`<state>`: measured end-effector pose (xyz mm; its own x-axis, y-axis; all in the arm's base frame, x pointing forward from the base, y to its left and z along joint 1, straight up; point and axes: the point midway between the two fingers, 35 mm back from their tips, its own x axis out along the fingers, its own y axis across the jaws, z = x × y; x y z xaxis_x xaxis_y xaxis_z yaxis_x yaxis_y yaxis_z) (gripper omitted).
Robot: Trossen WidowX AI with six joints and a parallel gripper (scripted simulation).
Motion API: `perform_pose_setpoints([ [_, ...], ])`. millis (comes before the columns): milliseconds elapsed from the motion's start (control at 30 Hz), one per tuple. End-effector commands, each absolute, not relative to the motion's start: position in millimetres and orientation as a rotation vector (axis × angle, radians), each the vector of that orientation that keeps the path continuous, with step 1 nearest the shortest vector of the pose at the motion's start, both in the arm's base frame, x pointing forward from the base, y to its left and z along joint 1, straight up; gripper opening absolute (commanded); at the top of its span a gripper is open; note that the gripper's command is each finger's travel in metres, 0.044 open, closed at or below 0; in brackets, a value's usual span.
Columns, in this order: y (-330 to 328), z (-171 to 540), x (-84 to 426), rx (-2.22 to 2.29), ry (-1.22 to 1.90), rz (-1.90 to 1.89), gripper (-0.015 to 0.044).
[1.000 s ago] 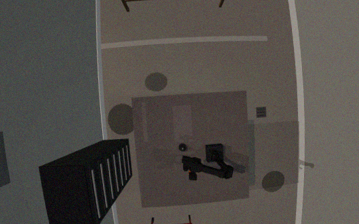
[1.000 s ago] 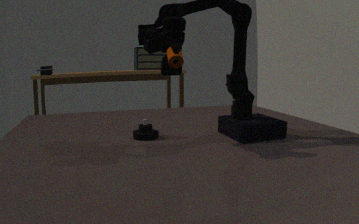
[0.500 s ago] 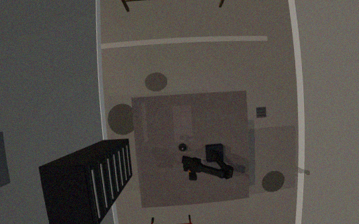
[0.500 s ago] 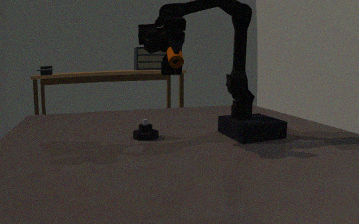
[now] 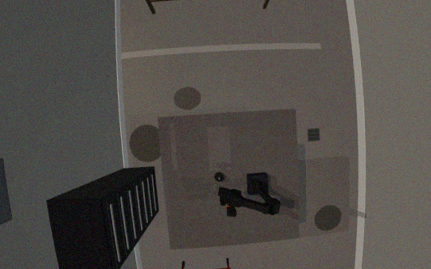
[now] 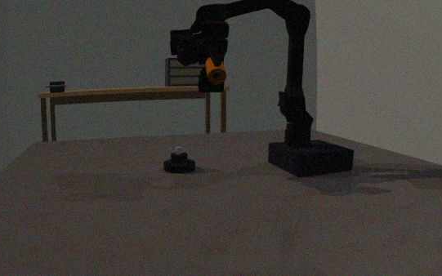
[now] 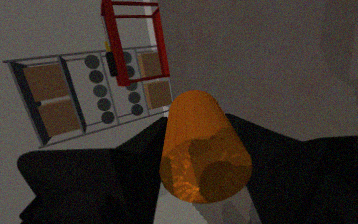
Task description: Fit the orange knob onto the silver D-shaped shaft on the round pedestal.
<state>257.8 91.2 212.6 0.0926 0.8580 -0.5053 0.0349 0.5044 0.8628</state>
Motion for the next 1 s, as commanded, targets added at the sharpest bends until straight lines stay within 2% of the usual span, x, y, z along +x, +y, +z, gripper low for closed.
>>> perform_pose_setpoints([
  [0, 91.9, 211.5, 258.2, 0.873, 1.343, 0.749, 0.0000],
  [967, 111.9, 153.8, 261.3, 0.351, 1.517, 0.200, 0.0000],
])
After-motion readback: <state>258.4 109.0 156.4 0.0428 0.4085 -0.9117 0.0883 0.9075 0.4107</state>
